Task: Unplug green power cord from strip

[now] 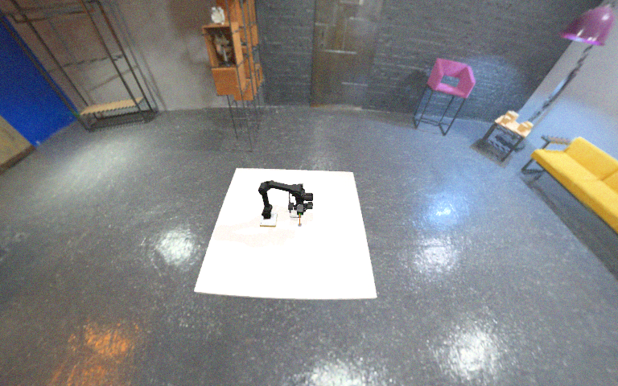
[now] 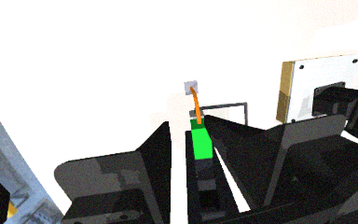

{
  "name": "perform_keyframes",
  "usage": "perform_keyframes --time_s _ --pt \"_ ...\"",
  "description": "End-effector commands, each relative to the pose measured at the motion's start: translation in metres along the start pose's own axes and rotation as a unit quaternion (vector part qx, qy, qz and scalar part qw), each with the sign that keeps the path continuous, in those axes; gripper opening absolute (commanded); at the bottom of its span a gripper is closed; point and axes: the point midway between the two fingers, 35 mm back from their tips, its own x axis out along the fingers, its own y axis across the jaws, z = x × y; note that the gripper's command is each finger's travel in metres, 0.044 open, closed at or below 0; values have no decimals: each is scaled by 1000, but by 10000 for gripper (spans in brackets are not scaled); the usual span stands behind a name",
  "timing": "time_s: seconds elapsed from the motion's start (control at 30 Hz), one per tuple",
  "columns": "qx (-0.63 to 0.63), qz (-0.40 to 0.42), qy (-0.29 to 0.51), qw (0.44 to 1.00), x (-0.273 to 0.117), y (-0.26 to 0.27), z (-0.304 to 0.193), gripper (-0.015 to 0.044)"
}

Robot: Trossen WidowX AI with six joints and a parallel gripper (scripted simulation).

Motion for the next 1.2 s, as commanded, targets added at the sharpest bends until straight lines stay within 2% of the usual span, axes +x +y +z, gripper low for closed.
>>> perform_keyframes --time_s 0.0,0.4,1.17 --pt "-14 -72 30 997 35 -16 1 160" --pt "-14 -72 30 997 35 -13 -2 160" --pt "-13 -72 32 997 32 -17 -38 160"
